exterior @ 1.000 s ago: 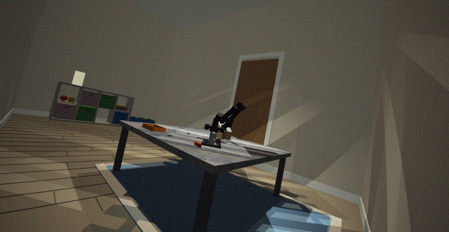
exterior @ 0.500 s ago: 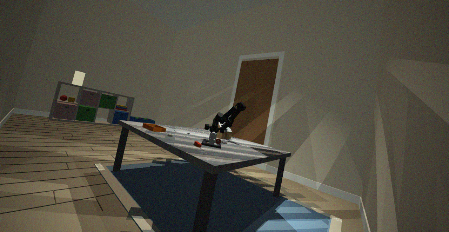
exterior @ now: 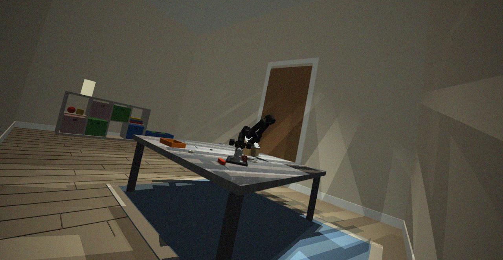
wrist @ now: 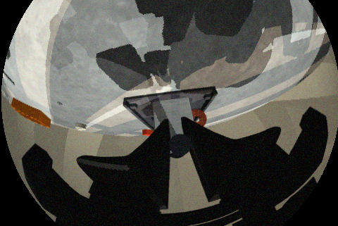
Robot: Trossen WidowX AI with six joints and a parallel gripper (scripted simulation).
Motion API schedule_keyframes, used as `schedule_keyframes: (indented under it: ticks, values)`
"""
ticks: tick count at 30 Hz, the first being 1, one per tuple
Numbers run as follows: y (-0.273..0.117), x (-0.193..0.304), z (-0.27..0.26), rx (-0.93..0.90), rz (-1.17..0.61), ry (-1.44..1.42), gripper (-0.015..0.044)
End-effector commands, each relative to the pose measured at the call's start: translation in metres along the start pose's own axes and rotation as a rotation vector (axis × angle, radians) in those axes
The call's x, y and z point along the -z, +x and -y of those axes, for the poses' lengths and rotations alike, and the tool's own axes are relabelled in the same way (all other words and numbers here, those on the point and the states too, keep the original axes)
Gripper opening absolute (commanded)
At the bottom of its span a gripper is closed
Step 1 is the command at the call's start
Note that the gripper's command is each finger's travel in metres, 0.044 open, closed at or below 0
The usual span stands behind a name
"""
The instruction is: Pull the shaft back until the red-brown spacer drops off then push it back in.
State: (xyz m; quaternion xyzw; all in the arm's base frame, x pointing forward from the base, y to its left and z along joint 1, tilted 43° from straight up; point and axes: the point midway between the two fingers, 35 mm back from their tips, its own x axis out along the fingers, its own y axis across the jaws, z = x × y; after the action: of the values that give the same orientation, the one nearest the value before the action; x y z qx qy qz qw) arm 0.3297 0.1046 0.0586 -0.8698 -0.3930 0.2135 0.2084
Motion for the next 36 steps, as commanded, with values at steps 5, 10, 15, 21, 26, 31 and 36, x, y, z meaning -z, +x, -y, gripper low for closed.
schedule_keyframes:
  ticks: [5,10,15,21,26,31,36]
  values:
    - [0.0019,0.0047,0.0002,-0.001,-0.006,-0.002,0.0]
    - [0.0029,0.0057,0.0002,-0.001,-0.007,-0.002,0.0]
    - [0.0039,0.0068,0.0002,-0.001,-0.007,-0.002,0.0]
    - [0.0051,0.0079,0.0003,-0.001,-0.007,-0.002,0.0]
    - [0.0062,0.0088,0.0003,-0.001,-0.007,-0.002,0.0]
    - [0.007,0.0099,0.0003,-0.001,-0.007,-0.002,0.0]
    - [0.008,0.0109,0.0003,-0.001,-0.007,-0.002,0.0]
